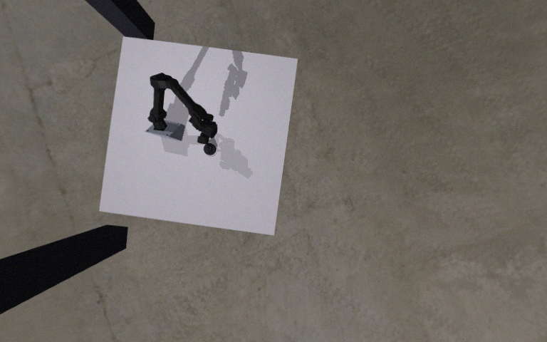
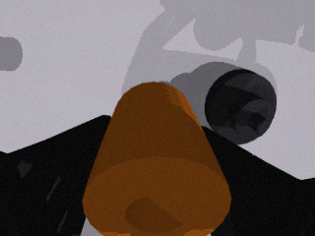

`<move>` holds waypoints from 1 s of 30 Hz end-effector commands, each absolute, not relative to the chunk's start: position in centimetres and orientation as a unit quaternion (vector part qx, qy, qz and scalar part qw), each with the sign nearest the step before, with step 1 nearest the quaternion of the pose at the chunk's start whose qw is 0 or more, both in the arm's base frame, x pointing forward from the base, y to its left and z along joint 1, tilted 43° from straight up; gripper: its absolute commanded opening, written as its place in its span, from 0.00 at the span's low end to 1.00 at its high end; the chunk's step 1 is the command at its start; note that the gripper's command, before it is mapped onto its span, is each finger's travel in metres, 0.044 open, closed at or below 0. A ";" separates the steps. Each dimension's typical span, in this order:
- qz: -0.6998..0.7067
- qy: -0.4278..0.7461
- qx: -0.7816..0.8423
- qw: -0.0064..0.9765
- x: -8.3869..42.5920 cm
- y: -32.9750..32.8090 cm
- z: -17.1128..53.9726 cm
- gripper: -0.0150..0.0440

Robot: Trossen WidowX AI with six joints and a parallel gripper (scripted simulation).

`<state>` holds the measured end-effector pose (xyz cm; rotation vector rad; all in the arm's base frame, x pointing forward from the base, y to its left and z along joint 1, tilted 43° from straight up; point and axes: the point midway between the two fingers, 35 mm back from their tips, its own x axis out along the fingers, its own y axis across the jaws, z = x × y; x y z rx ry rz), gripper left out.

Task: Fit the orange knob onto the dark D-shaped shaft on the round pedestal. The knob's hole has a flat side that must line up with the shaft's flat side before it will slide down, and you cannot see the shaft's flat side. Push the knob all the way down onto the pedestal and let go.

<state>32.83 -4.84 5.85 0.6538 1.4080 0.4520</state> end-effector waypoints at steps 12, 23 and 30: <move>0.204 0.629 0.292 0.691 32.0 -8.0 1.8 0.25; 0.208 0.627 0.294 0.691 31.0 -9.8 -1.1 0.25; 0.211 0.626 0.296 0.690 30.3 -10.9 -2.9 0.25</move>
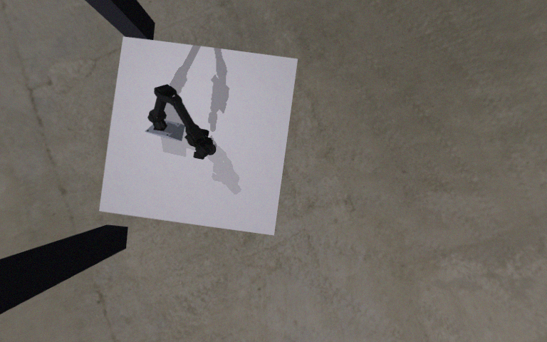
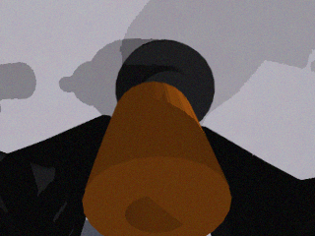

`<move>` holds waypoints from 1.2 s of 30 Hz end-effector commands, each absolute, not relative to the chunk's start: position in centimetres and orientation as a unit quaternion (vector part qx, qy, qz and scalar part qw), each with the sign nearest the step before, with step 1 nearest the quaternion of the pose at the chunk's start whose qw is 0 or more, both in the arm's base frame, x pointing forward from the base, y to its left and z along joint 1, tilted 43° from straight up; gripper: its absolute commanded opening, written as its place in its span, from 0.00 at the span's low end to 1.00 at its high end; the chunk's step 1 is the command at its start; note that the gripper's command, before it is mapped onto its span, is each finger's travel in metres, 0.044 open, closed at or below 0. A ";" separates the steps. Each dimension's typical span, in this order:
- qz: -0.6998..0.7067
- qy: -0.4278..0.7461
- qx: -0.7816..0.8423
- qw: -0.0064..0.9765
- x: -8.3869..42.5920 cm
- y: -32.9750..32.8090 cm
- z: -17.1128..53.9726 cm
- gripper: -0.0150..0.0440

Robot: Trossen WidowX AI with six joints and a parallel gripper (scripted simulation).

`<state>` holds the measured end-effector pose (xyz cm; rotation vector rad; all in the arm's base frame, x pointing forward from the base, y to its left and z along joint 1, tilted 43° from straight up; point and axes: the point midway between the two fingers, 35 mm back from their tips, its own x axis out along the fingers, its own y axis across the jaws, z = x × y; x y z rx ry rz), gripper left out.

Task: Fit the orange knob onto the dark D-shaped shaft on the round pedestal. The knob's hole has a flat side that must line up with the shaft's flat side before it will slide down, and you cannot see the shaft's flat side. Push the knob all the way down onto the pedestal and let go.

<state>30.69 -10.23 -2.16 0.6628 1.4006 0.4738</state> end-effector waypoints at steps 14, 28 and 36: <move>0.212 0.625 0.296 0.690 30.5 -9.2 -5.0 0.25; 0.215 0.624 0.293 0.692 30.7 -9.3 -5.0 0.25; 0.215 0.624 0.293 0.692 30.7 -9.3 -5.0 0.25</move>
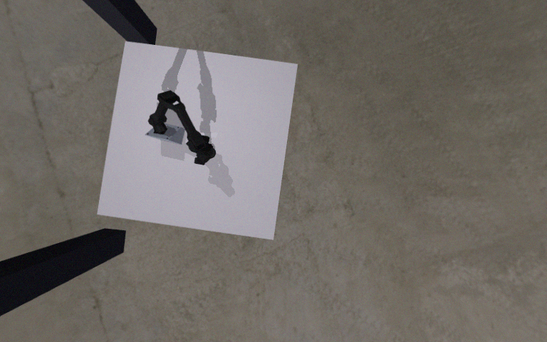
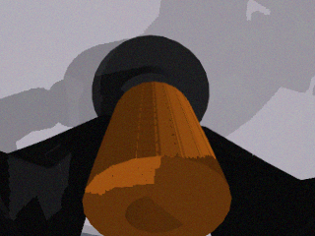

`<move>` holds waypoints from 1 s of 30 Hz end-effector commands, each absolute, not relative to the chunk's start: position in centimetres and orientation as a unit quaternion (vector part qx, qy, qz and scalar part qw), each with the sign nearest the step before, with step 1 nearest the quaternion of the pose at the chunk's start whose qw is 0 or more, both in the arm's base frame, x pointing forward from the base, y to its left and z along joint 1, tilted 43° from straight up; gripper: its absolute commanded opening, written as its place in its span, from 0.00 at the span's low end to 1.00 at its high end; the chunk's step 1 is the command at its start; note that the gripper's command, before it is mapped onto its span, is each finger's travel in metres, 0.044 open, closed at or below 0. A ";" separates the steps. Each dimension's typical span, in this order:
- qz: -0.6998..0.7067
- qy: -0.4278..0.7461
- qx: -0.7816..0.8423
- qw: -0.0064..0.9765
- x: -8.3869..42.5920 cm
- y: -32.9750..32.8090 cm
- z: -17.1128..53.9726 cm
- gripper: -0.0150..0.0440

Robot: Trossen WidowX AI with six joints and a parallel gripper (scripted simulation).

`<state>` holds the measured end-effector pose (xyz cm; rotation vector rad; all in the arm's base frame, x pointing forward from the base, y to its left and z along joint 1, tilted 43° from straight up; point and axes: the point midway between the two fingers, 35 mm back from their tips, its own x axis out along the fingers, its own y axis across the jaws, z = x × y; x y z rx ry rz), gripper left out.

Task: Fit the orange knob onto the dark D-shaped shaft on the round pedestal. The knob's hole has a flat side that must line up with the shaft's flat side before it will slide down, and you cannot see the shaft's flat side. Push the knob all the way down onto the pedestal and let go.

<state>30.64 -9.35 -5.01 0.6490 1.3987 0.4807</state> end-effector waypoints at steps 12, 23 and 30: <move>0.254 0.610 0.249 0.709 30.3 -9.5 -4.5 0.25; 0.279 0.598 0.219 0.718 30.5 -9.6 -4.9 0.25; 0.279 0.598 0.219 0.718 30.5 -9.3 -5.0 0.25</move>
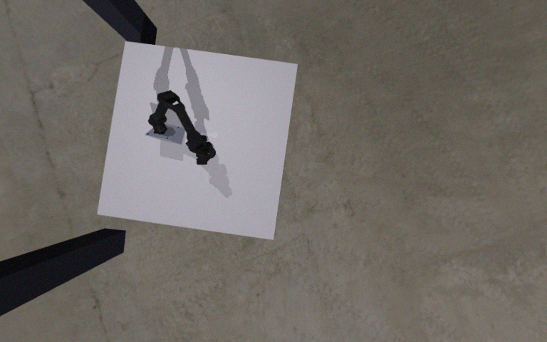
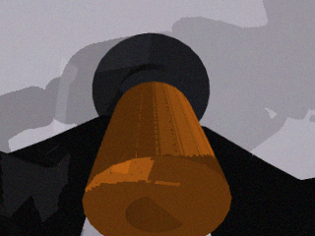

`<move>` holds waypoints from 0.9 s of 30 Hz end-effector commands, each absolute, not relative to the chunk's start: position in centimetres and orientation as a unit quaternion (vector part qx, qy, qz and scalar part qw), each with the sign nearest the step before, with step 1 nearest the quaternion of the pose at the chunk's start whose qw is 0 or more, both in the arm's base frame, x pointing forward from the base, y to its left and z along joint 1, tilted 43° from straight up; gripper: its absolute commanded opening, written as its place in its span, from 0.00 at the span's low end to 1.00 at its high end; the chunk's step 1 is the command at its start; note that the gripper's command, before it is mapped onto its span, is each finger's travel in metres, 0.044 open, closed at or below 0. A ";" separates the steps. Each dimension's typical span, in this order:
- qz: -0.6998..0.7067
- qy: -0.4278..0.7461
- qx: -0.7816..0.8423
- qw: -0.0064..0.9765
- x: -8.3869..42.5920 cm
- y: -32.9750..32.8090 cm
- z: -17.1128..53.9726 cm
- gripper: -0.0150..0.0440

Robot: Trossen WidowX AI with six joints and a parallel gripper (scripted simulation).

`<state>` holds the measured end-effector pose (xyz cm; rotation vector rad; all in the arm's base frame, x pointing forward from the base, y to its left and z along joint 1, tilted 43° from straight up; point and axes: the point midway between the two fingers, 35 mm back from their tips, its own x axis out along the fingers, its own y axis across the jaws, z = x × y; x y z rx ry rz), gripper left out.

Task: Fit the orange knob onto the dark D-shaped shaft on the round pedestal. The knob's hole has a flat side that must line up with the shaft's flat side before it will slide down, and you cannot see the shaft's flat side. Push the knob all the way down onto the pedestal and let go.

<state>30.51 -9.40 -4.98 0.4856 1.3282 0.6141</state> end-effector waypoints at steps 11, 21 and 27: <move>0.279 0.598 0.219 0.718 30.4 -9.3 -4.6 0.25; 0.337 0.568 0.147 0.737 30.5 -9.5 -4.4 0.25; 0.340 0.566 0.143 0.737 30.7 -9.5 -4.7 0.25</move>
